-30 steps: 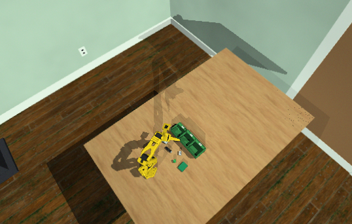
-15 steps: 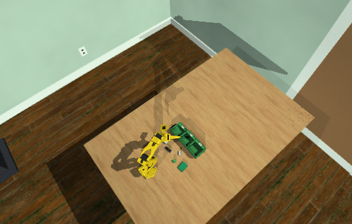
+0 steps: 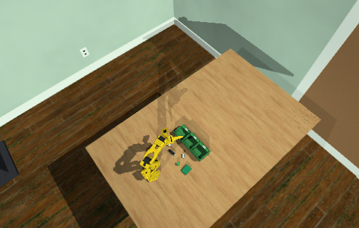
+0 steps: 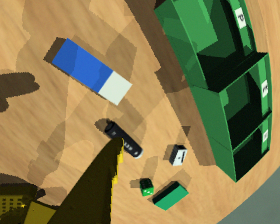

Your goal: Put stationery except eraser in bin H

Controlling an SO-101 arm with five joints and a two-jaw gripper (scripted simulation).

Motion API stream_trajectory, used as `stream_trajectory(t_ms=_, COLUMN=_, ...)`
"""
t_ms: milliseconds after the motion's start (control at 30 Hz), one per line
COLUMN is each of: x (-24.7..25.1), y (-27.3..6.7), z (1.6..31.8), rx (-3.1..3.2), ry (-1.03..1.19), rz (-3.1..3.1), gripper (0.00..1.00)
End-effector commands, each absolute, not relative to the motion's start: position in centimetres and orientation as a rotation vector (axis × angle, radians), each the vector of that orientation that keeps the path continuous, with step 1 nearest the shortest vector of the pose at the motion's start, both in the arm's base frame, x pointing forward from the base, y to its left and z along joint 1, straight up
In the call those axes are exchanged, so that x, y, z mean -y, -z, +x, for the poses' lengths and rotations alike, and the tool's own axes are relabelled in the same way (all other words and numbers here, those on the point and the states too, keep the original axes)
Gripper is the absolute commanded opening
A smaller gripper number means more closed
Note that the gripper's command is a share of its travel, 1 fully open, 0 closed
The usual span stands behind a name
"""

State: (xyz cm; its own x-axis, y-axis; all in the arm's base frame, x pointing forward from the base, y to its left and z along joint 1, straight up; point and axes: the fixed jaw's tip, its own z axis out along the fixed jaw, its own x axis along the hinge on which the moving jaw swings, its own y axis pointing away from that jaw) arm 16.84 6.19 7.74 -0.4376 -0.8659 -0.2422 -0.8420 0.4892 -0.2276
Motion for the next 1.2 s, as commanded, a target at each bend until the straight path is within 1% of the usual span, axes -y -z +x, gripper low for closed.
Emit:
stream_trajectory(t_ms=0, x=-6.3, y=-8.4, z=17.2, rx=-2.332, ry=0.13, rz=-1.474, gripper=1.0)
stream_trajectory(t_ms=67, x=-6.2, y=-7.8, z=16.8, rx=-2.379, ry=0.114, rz=-1.489, gripper=1.0)
stream_trajectory(t_ms=600, x=-5.8, y=-7.7, z=16.2, rx=-2.21, ry=0.162, rz=-1.76, gripper=1.0)
stream_trajectory(t_ms=633, x=-5.8, y=-7.3, z=16.2, rx=-2.234, ry=0.151, rz=-1.76, gripper=1.0)
stream_trajectory(t_ms=1167, x=-5.9, y=-8.2, z=16.9, rx=-2.036, ry=0.225, rz=-1.895, gripper=1.0)
